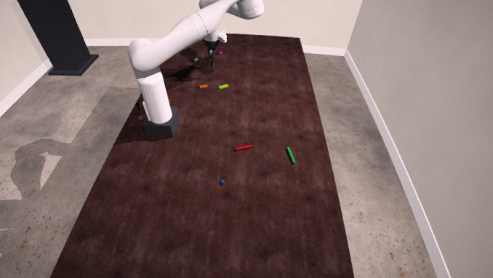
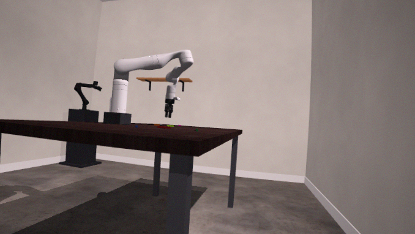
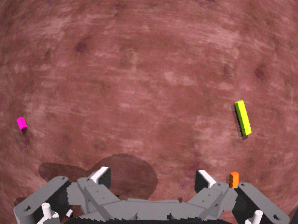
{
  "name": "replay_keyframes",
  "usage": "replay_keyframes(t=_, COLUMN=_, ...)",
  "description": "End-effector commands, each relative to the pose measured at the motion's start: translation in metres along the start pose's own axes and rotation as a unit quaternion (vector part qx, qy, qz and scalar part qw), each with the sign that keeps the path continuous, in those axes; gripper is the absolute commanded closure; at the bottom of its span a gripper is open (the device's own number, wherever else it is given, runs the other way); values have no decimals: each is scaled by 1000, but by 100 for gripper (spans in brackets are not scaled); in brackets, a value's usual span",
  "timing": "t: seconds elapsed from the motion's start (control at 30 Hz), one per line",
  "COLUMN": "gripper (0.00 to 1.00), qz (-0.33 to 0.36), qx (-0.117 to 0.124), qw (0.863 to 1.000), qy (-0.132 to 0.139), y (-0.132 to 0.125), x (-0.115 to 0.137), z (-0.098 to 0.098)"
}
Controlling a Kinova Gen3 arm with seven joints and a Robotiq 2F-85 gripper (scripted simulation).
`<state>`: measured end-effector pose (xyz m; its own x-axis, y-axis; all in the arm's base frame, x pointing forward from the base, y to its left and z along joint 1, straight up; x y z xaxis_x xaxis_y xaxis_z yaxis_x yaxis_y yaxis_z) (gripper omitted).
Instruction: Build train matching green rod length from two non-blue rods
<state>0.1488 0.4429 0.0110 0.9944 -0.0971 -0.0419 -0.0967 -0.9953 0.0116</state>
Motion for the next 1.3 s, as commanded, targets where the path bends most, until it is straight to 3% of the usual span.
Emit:
replay_keyframes(t=0.0, gripper=0, qz=-68, qx=-8, qw=998, qy=-9, y=-13, x=-7, z=3)
replay_keyframes(t=0.23, gripper=0, qz=-204, qx=-9, qw=979, qy=-10, y=-40, x=-11, z=4)
replay_keyframes(t=0.43, gripper=0, qz=-308, qx=-9, qw=951, qy=-10, y=-61, x=-14, z=4)
replay_keyframes(t=0.5, gripper=0, qz=-308, qx=-9, qw=951, qy=-10, y=-61, x=-14, z=4)
replay_keyframes(t=0.63, gripper=0, qz=-408, qx=-8, qw=913, qy=-7, y=-83, x=-15, z=2)
replay_keyframes(t=1.0, gripper=0, qz=-574, qx=-7, qw=819, qy=5, y=-123, x=-15, z=-4)
replay_keyframes(t=1.07, gripper=0, qz=-574, qx=-7, qw=819, qy=5, y=-123, x=-15, z=-4)
replay_keyframes(t=1.27, gripper=0, qz=-634, qx=-7, qw=773, qy=12, y=-140, x=-13, z=-8)
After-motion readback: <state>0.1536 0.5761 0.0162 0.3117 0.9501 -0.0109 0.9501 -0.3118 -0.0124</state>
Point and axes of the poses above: the point where the finger pads meet when closed, its own z axis out along the fingers, its own y axis across the jaws, x = y × z, the point moved 1 cm from there along -z, back along the fingers, and after that the axes turned 12 degrees about z, right-handed, at the moved point
